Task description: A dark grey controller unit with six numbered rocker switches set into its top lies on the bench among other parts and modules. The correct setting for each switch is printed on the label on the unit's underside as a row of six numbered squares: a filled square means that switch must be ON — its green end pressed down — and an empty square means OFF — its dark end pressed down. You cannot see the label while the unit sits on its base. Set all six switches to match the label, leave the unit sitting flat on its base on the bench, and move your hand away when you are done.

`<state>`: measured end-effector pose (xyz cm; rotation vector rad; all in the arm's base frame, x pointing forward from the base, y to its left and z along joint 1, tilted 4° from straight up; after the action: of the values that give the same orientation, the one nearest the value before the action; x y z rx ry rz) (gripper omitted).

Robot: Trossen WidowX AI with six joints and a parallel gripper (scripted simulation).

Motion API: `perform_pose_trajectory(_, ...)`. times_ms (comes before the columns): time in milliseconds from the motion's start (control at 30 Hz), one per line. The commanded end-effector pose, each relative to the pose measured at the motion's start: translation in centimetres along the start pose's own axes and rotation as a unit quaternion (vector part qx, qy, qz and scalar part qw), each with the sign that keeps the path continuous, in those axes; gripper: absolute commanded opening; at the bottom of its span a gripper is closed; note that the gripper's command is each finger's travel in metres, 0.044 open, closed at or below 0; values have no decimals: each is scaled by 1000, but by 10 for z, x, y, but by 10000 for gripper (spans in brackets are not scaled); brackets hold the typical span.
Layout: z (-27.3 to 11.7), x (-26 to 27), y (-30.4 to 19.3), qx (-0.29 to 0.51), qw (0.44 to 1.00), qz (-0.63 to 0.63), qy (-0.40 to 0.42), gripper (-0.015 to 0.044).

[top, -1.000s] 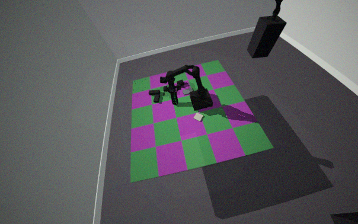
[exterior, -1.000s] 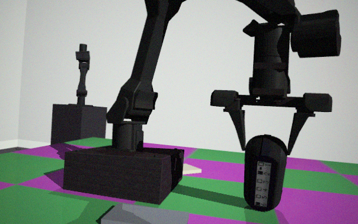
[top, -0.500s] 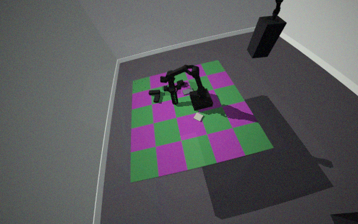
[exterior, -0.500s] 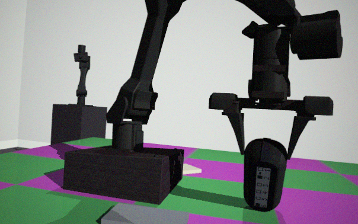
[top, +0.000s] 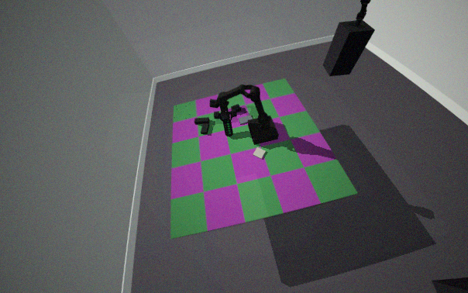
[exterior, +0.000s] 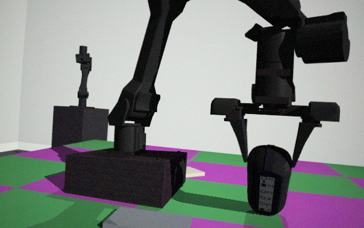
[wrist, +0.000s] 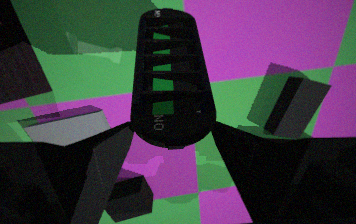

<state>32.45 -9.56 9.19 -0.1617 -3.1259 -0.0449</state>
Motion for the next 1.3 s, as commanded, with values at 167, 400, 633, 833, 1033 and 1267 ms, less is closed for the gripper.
perform_pose_trajectory(167,10,0,-3,-3,1000,-5,9,338)
perform_pose_trajectory(400,13,0,-7,-3,1000,-5,9,338)
perform_pose_trajectory(633,17,-1,-11,-3,1000,-5,9,338)
perform_pose_trajectory(833,20,-1,-15,-3,1000,-5,9,338)
perform_pose_trajectory(1033,24,-2,-18,-2,1000,-5,9,338)
perform_pose_trajectory(1267,28,-2,-21,-2,1000,-5,9,338)
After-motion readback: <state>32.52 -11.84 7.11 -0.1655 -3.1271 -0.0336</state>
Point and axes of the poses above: the point midway between the two fingers, 35 mm back from their tips, its own z axis out along the fingers, its own x axis across the jaws, y = z × x, the point moved 4 cm from there along -z, back along the fingers, and after that the axes turned 8 degrees about z, right-handed, at the moved point
